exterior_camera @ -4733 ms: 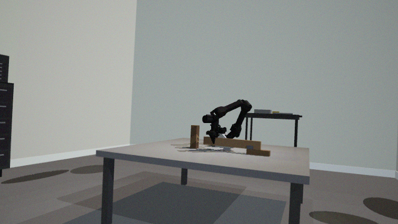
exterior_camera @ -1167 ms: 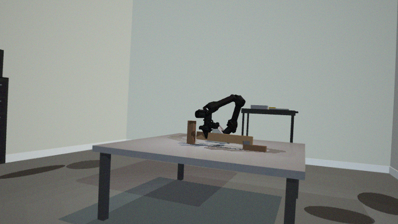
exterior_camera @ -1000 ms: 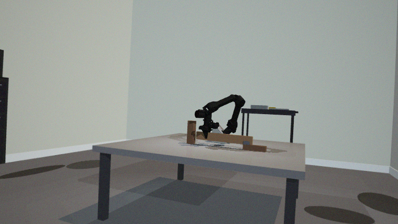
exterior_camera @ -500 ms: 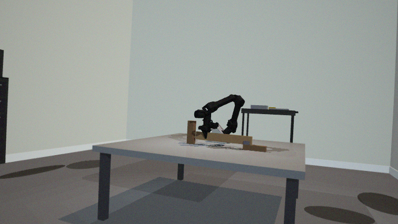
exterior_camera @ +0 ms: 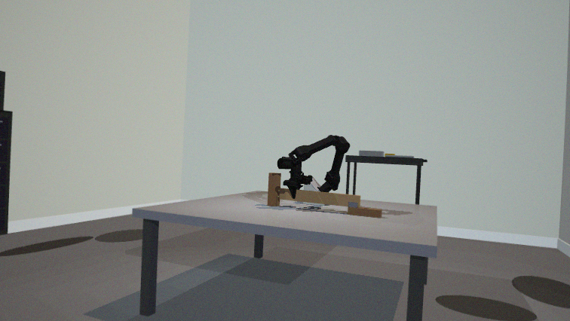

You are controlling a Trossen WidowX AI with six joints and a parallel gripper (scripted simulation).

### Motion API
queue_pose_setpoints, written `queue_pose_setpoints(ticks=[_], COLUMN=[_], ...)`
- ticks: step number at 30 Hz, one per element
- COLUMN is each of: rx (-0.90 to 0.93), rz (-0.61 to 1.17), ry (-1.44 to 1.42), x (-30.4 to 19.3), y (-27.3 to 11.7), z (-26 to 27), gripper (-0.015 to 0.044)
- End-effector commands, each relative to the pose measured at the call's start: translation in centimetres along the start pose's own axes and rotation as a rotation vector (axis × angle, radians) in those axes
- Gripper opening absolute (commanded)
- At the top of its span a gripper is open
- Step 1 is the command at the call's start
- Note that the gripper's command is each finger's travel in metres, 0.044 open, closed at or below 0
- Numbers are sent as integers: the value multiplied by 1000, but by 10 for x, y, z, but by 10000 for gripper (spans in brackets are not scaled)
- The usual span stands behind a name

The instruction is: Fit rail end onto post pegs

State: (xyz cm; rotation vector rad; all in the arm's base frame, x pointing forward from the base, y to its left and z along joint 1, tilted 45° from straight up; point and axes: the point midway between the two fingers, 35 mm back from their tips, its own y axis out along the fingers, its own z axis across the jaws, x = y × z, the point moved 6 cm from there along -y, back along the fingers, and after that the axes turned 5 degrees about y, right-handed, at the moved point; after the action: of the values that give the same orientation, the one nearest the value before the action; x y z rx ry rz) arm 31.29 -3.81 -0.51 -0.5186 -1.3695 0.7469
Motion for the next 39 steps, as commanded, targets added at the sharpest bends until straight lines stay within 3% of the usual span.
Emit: queue_pose_setpoints(ticks=[1,39], rx=[-7,-8], rz=[1,1], ry=[-2,-2], x=[-2,-8], y=[-3,-2], z=[-1,-2], gripper=[0,0])
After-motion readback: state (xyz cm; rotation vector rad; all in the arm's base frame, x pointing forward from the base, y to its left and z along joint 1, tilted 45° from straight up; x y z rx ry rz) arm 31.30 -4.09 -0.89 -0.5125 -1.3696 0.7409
